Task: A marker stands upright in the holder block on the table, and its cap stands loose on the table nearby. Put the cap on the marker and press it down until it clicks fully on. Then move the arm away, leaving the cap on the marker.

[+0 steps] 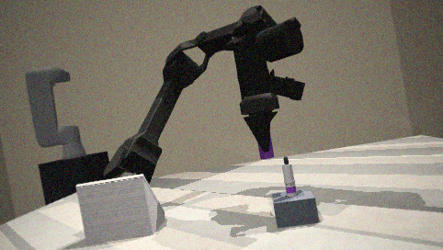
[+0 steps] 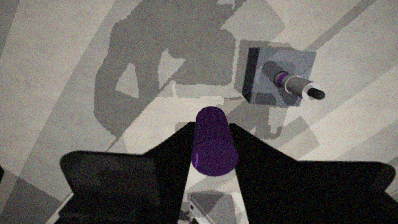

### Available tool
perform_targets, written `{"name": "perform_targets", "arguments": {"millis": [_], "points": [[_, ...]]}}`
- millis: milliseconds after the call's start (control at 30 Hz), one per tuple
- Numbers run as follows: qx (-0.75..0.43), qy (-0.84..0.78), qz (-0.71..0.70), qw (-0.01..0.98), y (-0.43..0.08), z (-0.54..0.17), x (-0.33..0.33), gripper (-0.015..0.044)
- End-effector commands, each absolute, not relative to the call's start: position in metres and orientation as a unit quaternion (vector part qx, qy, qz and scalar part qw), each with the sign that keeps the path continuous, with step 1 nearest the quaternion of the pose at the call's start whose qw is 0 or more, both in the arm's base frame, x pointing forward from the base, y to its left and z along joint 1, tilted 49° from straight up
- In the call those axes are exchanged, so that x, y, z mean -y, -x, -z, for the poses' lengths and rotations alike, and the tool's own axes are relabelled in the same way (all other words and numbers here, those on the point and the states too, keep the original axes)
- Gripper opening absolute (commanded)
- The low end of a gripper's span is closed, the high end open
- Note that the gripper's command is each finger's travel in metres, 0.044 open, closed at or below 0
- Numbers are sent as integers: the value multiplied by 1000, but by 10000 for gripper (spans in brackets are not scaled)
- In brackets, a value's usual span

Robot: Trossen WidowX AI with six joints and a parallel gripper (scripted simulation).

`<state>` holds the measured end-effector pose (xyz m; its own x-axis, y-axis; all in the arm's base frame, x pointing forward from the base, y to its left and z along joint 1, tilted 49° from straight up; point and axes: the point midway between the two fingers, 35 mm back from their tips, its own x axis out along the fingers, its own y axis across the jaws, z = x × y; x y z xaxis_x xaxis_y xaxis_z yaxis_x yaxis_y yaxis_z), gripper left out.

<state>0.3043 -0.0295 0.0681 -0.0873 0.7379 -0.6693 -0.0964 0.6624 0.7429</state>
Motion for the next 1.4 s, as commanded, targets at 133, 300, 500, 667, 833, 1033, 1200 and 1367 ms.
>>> {"name": "perform_targets", "arguments": {"millis": [133, 300, 500, 667, 833, 1033, 1200, 1367], "points": [[-658, -241, -331, 632, -318, -59, 49, 0], [-658, -241, -331, 632, -324, -52, 60, 0], [-658, -241, -331, 632, -331, -44, 73, 0], [-658, -240, -331, 632, -335, -37, 84, 0], [-658, -241, -332, 632, -339, -31, 94, 0], [-657, -241, -333, 632, -342, -26, 100, 0], [-657, -241, -333, 632, -341, -23, 97, 0], [-657, -241, -333, 632, -341, -21, 95, 0]]}}
